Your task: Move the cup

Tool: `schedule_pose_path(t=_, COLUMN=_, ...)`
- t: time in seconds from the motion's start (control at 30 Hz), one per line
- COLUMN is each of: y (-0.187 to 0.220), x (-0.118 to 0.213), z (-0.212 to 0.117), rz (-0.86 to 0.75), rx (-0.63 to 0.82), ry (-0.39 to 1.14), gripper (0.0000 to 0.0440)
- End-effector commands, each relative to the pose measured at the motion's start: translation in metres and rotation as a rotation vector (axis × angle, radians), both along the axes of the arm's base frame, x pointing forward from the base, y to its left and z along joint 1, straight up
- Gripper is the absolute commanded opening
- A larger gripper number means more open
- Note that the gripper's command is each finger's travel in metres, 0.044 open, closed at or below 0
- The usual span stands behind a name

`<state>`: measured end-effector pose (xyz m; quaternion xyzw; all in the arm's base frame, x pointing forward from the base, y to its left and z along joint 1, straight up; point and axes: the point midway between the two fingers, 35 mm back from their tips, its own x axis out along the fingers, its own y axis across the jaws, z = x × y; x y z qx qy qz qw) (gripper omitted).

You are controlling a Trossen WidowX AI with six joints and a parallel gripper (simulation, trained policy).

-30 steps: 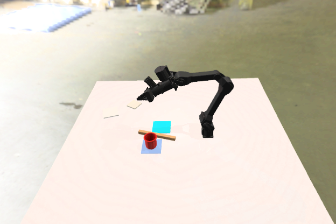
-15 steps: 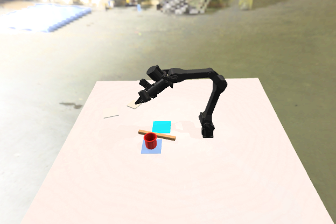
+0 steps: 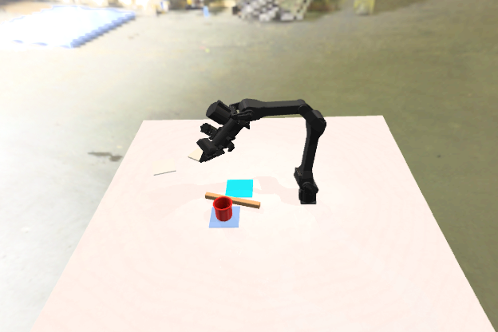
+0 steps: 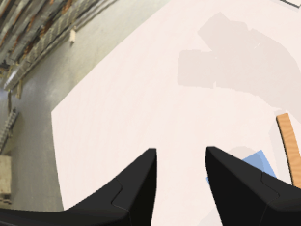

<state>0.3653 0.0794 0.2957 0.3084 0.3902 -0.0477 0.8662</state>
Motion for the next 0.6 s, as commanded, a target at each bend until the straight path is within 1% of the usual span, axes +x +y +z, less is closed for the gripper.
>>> schedule_pose_path(t=0.0, y=0.004, x=0.002, z=-0.006, rz=-0.015, rx=0.019, ry=0.050, gripper=0.0124)
schedule_pose_path(t=0.3, y=0.008, x=-0.001, z=-0.024, rz=-0.074, rx=0.040, ry=0.197, gripper=0.0116)
schedule_pose_path(t=0.57, y=0.008, x=-0.005, z=-0.044, rz=-0.118, rx=0.024, ry=0.325, gripper=0.0115)
